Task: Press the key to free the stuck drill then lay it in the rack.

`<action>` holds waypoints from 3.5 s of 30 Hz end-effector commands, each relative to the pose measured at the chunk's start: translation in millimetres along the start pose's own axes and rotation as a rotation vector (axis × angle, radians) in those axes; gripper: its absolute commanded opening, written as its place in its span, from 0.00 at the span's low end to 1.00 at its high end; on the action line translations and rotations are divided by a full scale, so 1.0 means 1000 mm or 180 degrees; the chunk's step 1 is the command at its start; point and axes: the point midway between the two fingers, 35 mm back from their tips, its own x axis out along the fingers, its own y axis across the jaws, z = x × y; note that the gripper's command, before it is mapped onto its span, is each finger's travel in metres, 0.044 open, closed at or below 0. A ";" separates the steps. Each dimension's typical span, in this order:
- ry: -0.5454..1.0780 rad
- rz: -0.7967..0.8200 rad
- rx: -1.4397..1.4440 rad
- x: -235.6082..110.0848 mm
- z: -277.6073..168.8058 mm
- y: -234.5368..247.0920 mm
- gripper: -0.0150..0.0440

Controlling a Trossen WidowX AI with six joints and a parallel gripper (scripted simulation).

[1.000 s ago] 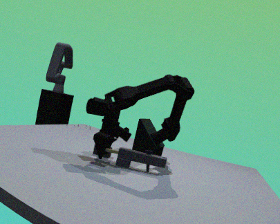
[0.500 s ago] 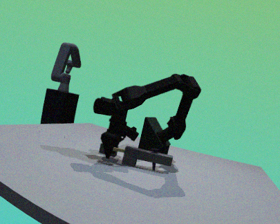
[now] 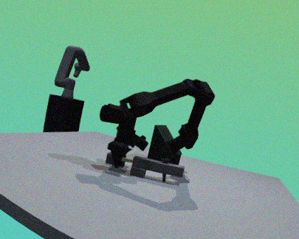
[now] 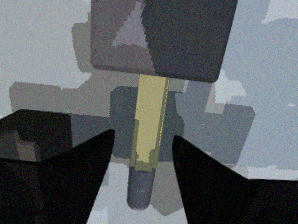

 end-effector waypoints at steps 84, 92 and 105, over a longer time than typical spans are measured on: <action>-0.0006 -0.0009 0.0017 -0.003 -0.065 0.002 0.25; -0.0005 -0.0009 0.0017 -0.006 -0.068 0.002 0.25; -0.0004 -0.0009 0.0017 -0.014 -0.066 0.001 0.25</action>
